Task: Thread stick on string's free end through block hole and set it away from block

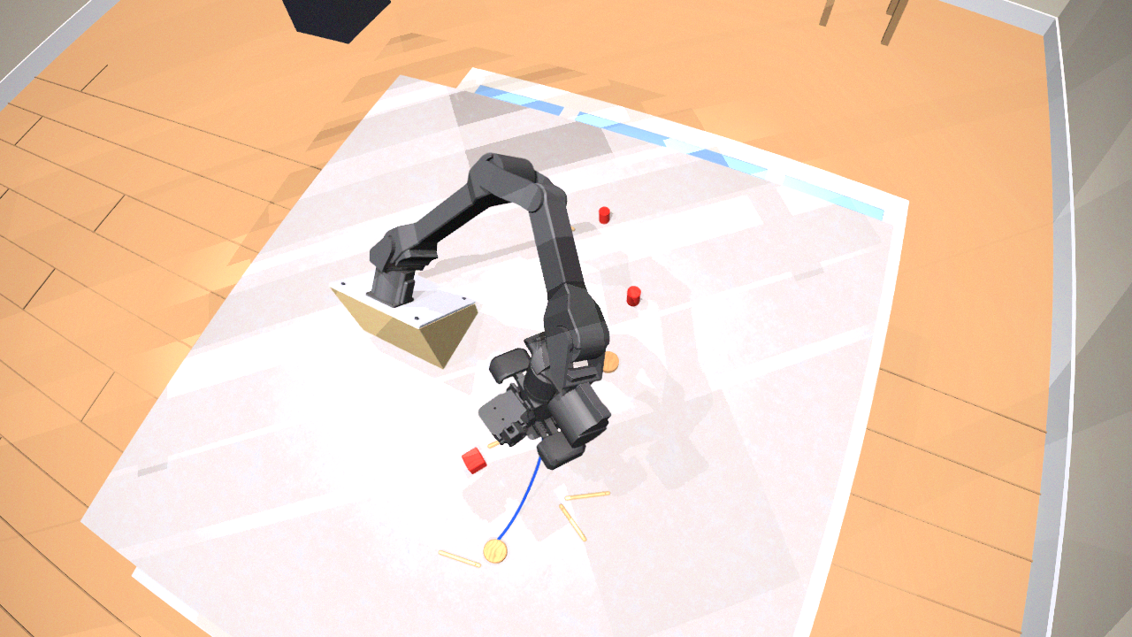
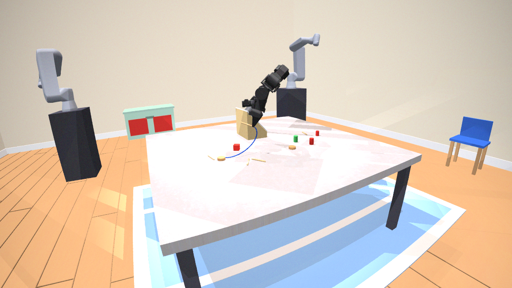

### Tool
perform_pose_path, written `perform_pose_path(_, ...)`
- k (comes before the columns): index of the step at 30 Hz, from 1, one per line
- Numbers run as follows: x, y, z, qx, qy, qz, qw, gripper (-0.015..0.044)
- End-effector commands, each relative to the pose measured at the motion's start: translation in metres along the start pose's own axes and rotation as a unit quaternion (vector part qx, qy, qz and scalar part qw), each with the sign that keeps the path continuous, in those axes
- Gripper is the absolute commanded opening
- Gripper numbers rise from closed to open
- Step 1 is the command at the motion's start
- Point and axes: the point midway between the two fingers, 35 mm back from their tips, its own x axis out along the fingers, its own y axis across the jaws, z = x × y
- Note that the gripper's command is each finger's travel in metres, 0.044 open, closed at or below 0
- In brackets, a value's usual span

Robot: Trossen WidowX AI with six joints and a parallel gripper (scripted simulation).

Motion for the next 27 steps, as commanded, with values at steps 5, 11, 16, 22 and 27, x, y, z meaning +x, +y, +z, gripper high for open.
perform_pose_path(5,0.009,0.002,-0.001,0.002,0.017,0.0,1.0,0.0)
perform_pose_path(11,0.016,0.004,-0.002,0.001,0.031,0.0,1.0,0.0)
perform_pose_path(16,0.023,0.005,-0.003,0.0,0.043,0.0,0.999,0.0)
perform_pose_path(22,0.03,0.006,-0.004,-0.001,0.057,0.0,0.998,0.0)
perform_pose_path(27,0.036,0.007,-0.005,-0.002,0.07,0.0,0.998,0.0)
